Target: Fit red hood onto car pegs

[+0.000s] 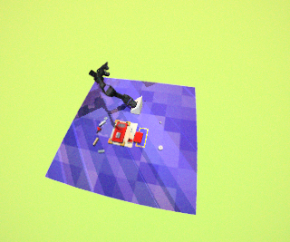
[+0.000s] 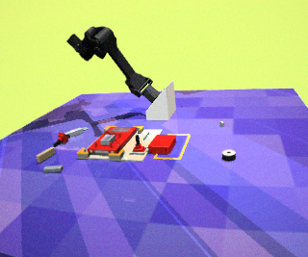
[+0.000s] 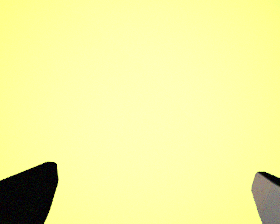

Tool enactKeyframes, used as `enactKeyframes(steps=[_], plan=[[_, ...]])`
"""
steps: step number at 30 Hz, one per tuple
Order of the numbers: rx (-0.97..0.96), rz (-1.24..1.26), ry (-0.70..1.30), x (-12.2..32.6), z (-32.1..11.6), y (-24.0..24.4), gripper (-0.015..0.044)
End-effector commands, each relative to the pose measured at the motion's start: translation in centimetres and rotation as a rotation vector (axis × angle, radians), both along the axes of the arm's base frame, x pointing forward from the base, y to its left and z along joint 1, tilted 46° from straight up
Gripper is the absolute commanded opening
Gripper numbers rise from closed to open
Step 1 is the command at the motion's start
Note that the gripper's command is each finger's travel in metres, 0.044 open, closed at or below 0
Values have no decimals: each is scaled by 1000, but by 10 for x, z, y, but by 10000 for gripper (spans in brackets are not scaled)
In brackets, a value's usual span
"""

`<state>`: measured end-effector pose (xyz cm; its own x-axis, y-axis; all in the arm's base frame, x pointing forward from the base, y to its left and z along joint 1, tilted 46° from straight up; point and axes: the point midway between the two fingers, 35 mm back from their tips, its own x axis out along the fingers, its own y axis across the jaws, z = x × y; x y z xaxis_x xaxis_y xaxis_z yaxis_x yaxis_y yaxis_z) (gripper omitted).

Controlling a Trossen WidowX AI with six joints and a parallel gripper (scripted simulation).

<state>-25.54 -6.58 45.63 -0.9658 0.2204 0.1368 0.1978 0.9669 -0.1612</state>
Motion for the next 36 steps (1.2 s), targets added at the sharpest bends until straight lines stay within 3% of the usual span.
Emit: enactKeyframes(steps=[1, 19, 36], plan=[[2, 1, -1, 0, 0, 0, 440], [326, 227, -92, 5, -19, -79, 440], [759, 569, -50, 62, -38, -181, 440]])
